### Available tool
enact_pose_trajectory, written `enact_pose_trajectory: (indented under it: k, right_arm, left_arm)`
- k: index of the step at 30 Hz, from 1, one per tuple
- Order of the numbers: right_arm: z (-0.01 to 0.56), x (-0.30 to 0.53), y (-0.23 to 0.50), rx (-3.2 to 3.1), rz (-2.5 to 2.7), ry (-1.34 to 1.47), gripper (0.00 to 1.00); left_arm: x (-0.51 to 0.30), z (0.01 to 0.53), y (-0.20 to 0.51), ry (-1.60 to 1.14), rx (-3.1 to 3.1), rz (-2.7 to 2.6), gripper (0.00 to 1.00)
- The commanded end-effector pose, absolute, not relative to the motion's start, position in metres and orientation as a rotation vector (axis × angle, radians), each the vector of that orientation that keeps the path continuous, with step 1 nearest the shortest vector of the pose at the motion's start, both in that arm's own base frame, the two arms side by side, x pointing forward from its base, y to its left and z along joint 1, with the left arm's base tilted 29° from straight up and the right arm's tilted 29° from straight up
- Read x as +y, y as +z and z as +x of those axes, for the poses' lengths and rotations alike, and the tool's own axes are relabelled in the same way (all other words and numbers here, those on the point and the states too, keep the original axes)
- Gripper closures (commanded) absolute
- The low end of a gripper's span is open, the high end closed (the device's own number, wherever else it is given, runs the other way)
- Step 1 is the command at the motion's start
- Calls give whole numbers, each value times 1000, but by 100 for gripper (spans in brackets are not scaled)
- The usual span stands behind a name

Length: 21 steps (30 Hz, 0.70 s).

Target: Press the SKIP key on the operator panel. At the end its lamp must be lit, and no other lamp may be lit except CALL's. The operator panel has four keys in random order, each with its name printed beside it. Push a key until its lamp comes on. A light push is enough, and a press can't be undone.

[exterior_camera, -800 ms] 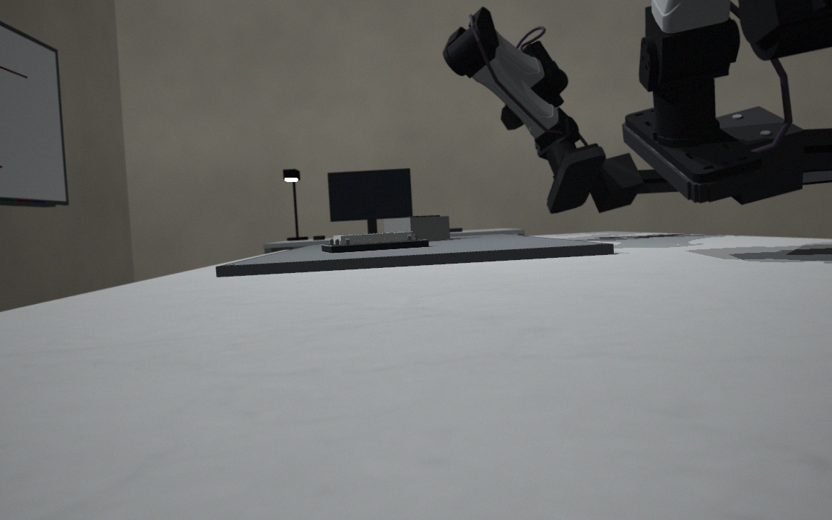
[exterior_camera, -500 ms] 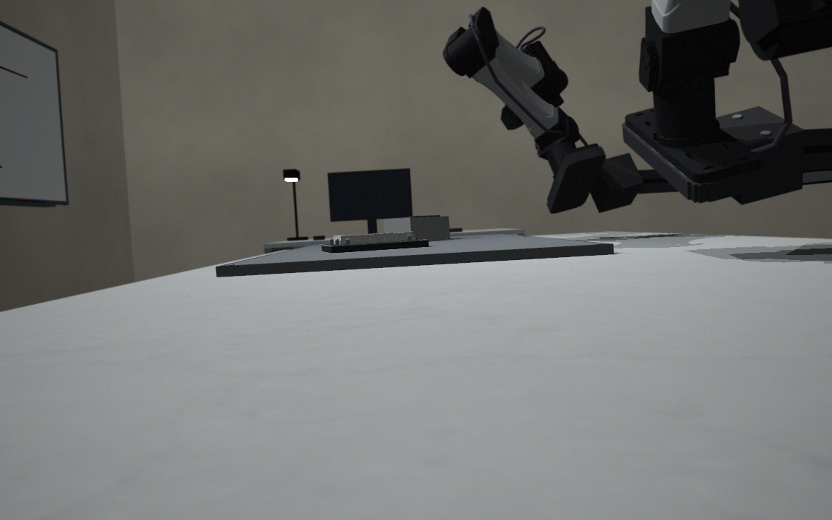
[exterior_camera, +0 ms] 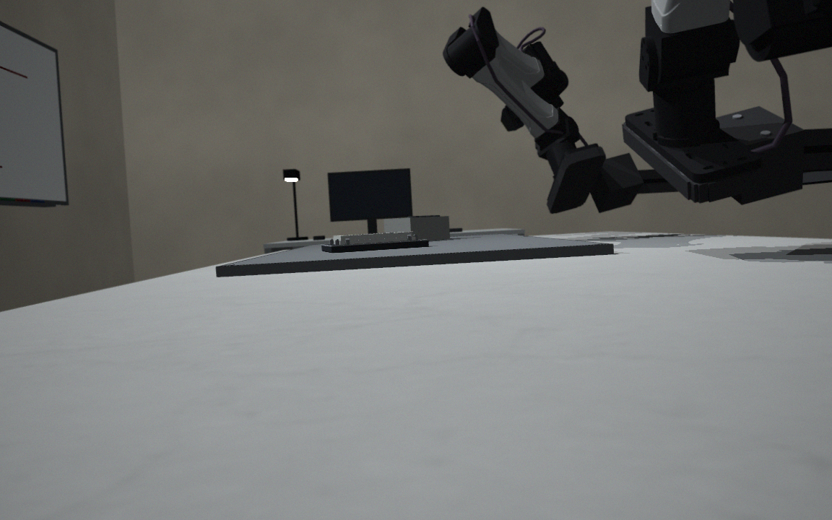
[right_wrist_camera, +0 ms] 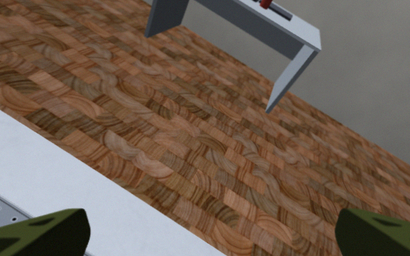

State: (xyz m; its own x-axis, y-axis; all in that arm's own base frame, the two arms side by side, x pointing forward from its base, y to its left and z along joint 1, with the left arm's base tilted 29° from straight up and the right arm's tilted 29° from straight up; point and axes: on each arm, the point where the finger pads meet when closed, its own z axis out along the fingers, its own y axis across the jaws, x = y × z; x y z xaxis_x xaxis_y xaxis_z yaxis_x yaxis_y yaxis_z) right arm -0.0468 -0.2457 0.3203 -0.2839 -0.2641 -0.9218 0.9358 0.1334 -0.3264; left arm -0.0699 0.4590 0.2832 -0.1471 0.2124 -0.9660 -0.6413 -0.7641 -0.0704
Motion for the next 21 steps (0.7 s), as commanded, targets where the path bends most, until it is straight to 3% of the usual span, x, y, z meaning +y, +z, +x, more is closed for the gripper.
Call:
enact_pose_trajectory:
  k: [1, 5, 8, 11, 21]
  right_arm:
    - [-37, -241, 319, 1381, 690, -1385, 0]
    - [-24, -237, 311, 1448, 649, -1350, 0]
    - [-11, -232, 301, 1516, 608, -1314, 0]
    - [-8, -230, 299, 1534, 598, -1306, 0]
    - [29, -212, 278, 1728, 464, -1245, 0]
  left_arm:
    - [469, -43, 289, 1905, 558, -1517, 0]
    - [478, 5, 287, 1828, 680, -1463, 0]
    - [480, 69, 285, 1723, 825, -1383, 0]
    - [479, 88, 284, 1693, 865, -1358, 0]
    - [379, 349, 256, 1237, 1365, -929, 0]
